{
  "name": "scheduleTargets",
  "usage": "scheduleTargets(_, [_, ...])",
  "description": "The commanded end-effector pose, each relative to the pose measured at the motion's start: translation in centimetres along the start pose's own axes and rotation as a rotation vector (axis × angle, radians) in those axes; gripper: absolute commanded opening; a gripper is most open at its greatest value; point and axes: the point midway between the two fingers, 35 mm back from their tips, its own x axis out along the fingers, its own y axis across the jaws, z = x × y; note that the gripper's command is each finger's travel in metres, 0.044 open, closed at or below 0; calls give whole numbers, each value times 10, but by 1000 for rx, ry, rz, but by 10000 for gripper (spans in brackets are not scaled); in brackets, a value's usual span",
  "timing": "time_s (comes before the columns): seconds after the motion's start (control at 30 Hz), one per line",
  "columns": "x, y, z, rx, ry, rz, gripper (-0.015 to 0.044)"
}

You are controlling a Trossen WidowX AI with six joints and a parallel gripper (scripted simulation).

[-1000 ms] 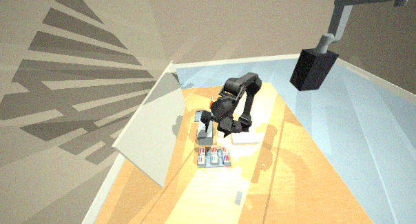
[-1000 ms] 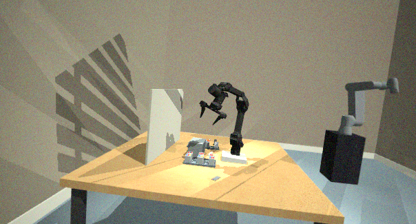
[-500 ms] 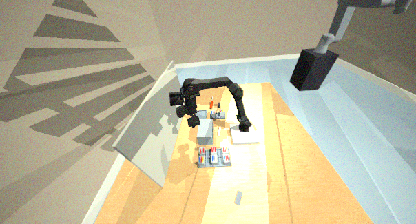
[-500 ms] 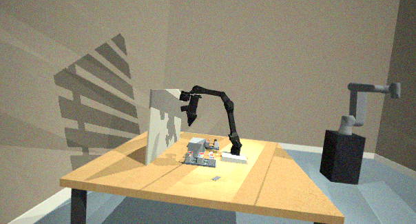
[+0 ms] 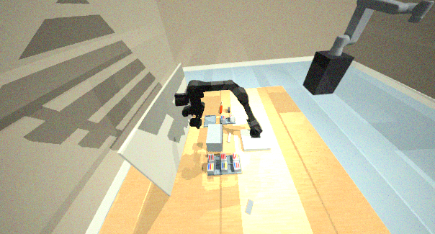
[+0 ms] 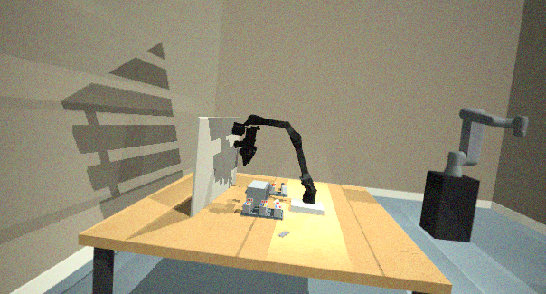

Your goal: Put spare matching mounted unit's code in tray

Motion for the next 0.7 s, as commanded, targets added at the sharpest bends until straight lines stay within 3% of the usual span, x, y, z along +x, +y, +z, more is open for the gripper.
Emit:
scheduleTargets(0.0, [1,0,0,10,6,5,440])
scheduleTargets(0.3, [4,8,-1,-75,9,8,440])
scheduleTargets(0.53, [33,94,-29,-970,31,37,440])
scheduleTargets(0.67, [44,122,-45,-1291,36,50,440])
